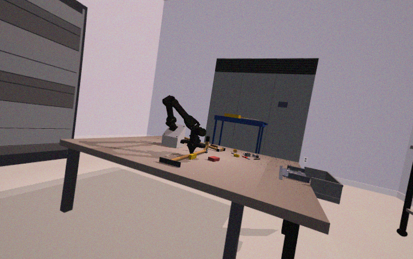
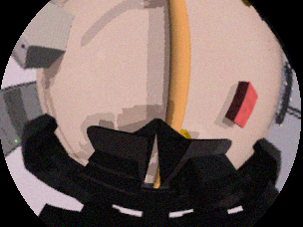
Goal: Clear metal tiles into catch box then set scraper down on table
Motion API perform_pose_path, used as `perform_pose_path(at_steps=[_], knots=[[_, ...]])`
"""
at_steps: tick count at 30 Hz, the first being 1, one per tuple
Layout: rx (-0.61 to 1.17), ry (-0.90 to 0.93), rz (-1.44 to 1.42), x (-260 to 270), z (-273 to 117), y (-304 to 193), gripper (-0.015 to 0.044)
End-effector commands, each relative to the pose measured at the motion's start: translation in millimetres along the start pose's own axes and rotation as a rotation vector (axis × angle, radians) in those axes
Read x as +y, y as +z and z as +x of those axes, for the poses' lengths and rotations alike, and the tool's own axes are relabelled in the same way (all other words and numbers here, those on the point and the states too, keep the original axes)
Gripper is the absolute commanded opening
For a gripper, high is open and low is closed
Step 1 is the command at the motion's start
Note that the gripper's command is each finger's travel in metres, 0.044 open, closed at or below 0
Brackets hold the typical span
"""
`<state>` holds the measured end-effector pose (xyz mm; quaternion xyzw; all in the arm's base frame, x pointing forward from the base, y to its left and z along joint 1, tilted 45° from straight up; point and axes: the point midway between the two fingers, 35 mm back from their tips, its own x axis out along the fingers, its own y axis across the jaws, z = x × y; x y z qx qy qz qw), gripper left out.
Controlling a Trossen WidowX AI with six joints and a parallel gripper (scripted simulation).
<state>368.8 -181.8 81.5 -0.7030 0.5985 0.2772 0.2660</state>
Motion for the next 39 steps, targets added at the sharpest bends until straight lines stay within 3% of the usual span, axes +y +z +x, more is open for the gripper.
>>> perform_pose_path(at_steps=[1,39], knots=[[0.005,-0.007,0.009,-6.8,-0.6,-1.6,0.0],[0.005,-0.009,0.011,-44.5,-0.7,0.7,0.0]])
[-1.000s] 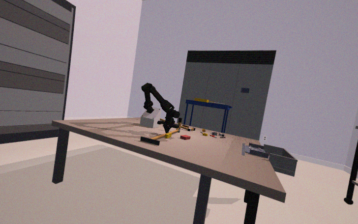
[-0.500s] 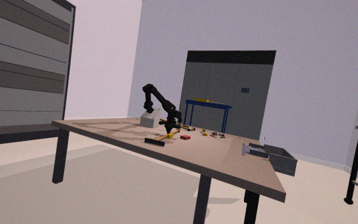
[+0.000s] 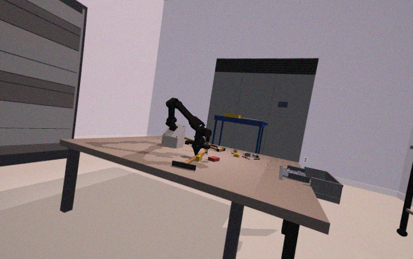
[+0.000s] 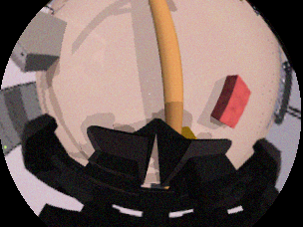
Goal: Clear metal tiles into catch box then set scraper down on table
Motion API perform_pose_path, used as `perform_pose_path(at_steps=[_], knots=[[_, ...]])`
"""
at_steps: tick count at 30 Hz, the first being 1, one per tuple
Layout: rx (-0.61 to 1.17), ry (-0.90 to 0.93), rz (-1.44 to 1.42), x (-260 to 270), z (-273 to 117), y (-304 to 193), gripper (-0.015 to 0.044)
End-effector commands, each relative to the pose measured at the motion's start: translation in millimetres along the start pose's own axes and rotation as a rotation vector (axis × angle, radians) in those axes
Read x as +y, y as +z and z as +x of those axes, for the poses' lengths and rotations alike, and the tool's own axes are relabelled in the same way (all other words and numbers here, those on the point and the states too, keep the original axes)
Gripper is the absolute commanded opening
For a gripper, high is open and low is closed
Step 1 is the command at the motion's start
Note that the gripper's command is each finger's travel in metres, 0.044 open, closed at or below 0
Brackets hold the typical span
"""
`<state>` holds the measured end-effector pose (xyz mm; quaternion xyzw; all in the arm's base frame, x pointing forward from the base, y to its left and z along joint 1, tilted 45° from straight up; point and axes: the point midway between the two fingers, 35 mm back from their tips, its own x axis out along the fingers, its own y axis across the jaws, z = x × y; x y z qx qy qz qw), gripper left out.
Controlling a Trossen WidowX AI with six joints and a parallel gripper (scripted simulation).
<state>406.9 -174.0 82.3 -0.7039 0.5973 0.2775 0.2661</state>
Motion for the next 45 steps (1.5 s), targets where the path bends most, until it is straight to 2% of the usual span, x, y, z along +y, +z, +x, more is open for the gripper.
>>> perform_pose_path(at_steps=[1,15,39,45], knots=[[0.006,-0.006,0.012,-6.7,0.4,-1.5,0.0],[0.0,-0.001,0.0,-12.9,-2.6,1.8,0.0],[-0.005,-0.001,0.001,-13.0,-94.0,3.0,0.0],[-0.005,-0.001,-0.009,-10.6,-102.3,2.6,0.0]])
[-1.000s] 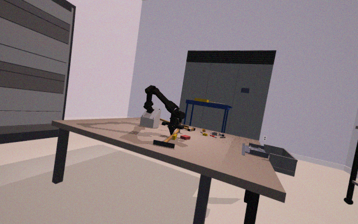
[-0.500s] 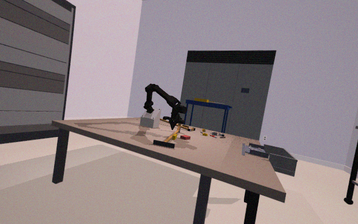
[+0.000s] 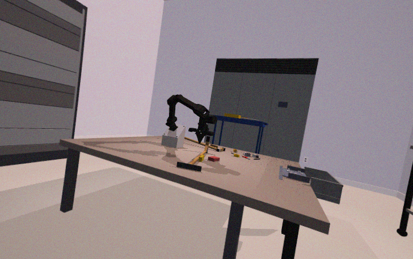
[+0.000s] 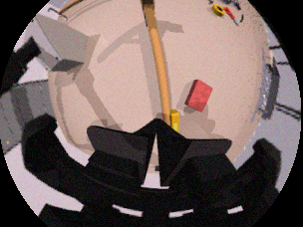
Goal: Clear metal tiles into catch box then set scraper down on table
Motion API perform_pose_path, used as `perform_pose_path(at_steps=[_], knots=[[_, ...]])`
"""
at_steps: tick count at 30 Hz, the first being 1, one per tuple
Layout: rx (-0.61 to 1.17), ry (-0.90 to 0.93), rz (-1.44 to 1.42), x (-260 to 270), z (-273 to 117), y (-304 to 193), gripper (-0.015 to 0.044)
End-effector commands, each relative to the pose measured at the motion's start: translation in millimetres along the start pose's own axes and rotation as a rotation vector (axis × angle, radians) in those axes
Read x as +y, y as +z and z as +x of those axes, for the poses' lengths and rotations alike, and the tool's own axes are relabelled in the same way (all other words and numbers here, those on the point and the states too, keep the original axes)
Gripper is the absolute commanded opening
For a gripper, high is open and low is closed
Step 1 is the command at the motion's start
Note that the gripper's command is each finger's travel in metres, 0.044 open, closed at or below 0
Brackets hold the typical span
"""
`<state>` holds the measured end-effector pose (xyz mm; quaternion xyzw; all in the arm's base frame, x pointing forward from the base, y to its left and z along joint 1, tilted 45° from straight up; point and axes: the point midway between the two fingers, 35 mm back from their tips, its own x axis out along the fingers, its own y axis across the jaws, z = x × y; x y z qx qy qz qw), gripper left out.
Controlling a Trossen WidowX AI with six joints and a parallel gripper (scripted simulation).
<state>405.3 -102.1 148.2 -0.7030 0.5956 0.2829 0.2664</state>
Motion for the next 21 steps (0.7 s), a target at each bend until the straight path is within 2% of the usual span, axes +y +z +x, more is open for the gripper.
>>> perform_pose_path(at_steps=[1,13,21], knots=[[0.005,-0.002,-0.015,3.1,-8.9,-2.1,0.0],[0.008,-0.004,-0.195,36.4,-55.0,-7.5,0.0],[0.007,-0.004,-0.206,36.9,-51.0,-7.5,0.0]])
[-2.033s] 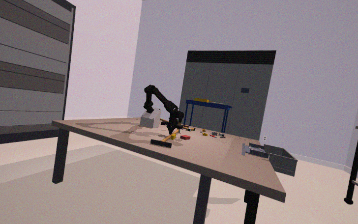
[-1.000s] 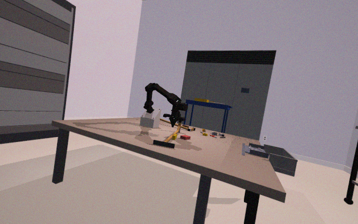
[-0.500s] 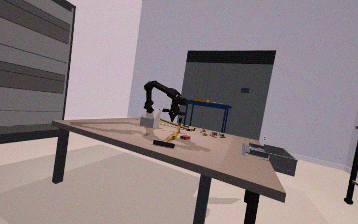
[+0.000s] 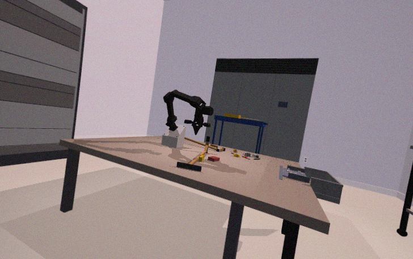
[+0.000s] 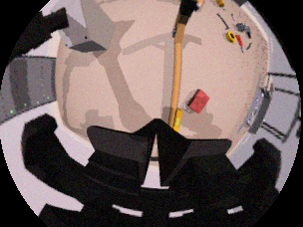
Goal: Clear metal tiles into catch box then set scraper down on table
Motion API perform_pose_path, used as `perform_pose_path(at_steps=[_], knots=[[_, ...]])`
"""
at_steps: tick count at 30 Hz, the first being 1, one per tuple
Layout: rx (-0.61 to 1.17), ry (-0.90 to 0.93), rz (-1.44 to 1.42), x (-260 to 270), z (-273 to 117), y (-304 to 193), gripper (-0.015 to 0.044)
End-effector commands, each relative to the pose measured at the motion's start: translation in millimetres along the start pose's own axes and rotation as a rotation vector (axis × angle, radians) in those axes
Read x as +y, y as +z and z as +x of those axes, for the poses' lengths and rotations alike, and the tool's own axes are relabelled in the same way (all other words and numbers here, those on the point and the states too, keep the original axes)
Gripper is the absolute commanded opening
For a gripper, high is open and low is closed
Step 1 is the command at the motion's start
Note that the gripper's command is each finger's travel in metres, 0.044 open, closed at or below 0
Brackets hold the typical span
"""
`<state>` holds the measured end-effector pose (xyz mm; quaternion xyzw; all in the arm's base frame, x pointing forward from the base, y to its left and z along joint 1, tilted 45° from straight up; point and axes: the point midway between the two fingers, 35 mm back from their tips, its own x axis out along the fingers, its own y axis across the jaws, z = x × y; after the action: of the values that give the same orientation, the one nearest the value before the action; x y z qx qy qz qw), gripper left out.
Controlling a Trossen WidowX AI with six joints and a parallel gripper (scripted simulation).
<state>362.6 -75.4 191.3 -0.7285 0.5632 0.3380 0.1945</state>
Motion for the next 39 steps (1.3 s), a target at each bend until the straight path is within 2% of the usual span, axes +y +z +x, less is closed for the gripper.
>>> perform_pose_path(at_steps=[1,39], knots=[[0.001,0.002,-0.008,-0.3,6.1,0.3,0.0],[0.0,0.001,-0.04,-6.2,104.3,-1.1,0.0]])
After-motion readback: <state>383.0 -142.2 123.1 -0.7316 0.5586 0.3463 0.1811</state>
